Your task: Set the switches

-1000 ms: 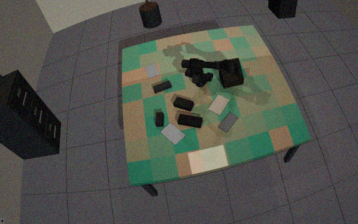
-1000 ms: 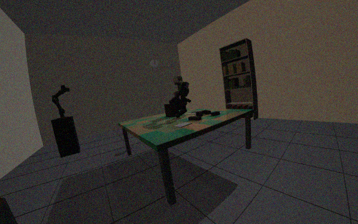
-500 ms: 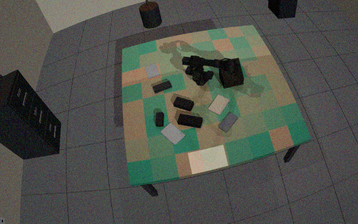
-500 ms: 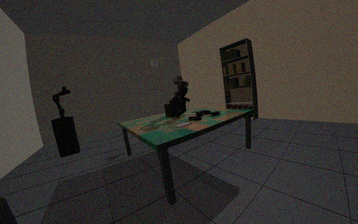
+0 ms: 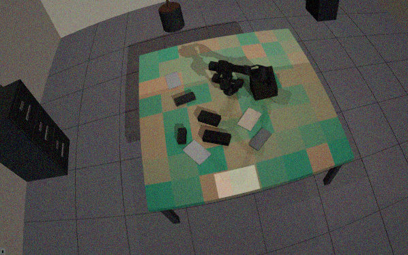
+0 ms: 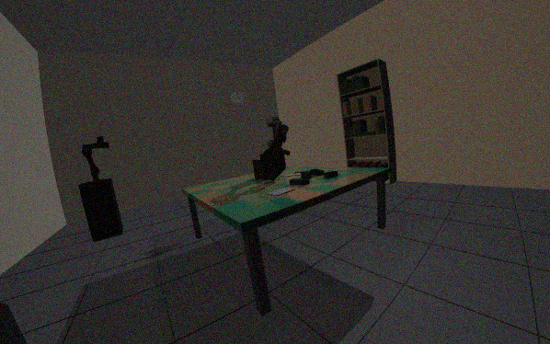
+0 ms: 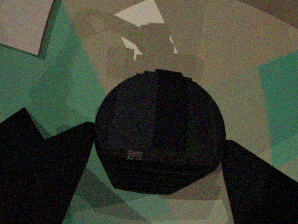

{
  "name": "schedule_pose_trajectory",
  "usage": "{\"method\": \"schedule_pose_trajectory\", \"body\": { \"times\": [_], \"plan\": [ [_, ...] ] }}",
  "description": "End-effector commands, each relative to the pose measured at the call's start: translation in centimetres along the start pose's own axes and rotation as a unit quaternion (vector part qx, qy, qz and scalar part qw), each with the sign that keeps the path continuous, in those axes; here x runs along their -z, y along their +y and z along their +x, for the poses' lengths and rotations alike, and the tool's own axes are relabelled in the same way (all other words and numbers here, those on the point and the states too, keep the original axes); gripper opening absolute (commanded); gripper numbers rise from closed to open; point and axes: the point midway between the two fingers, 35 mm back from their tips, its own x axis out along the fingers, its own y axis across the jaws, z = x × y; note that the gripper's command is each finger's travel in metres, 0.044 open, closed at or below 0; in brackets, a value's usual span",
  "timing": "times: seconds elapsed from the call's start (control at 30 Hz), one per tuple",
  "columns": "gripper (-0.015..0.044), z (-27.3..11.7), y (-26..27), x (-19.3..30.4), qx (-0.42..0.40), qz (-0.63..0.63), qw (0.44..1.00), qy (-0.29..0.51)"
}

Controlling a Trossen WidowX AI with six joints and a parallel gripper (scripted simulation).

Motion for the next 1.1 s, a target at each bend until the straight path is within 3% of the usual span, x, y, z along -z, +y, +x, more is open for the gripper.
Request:
{"method": "schedule_pose_trajectory", "body": {
  "times": [0.0,1.07],
  "plan": [
    [0.0335,-0.2,0.0,0.6,-0.001,0.001,1.0,-0.002],
    [0.0335,-1.4,0.0,3.1,0.0,0.001,0.999,-0.035]
  ]
}}
